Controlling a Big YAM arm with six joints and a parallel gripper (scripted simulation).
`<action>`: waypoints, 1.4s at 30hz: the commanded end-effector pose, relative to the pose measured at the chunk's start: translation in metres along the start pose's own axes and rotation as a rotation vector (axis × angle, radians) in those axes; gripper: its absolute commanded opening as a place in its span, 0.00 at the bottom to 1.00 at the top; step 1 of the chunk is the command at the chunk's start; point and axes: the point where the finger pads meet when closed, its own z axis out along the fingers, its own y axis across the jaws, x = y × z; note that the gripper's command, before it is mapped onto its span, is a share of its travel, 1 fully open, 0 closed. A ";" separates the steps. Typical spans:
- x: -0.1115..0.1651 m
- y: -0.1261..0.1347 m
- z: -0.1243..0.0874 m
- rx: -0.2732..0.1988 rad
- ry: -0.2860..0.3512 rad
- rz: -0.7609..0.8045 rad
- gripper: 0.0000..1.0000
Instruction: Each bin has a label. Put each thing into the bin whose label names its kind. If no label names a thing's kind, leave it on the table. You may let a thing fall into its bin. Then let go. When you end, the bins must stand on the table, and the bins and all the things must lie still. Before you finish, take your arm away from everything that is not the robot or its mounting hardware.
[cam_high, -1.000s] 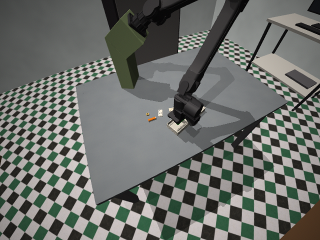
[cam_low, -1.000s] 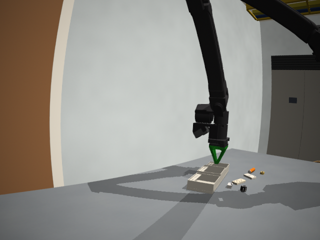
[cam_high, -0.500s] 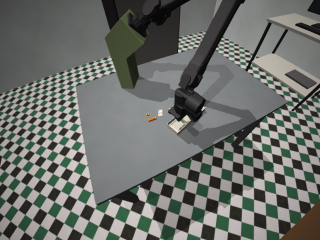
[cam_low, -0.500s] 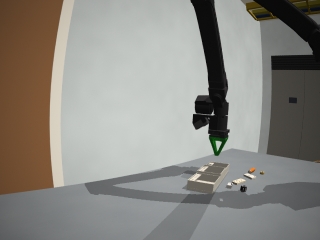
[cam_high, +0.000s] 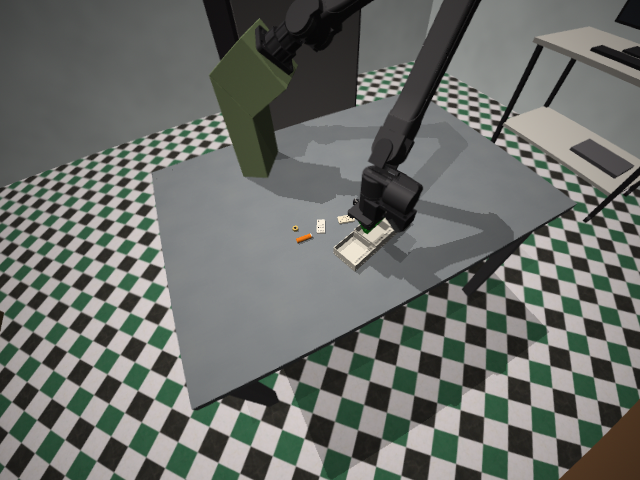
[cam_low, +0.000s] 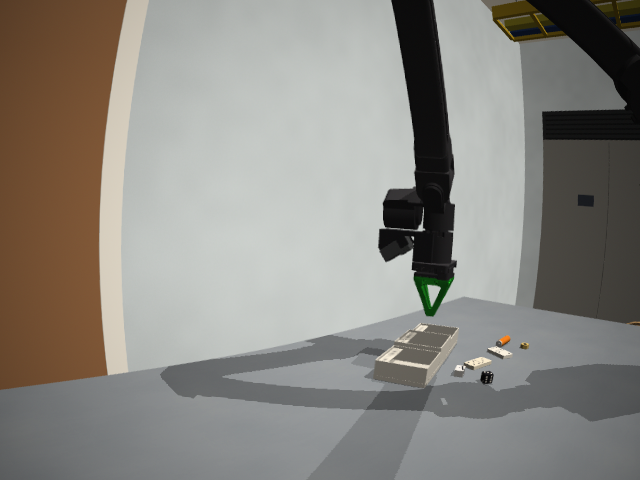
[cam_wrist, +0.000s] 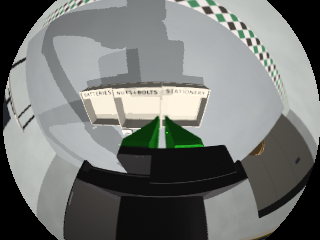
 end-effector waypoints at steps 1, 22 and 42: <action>-0.006 0.022 -0.003 -0.008 -0.020 0.006 0.08; 0.001 0.045 0.025 -0.007 -0.002 0.020 0.08; 0.004 0.033 0.054 0.007 -0.004 0.041 0.08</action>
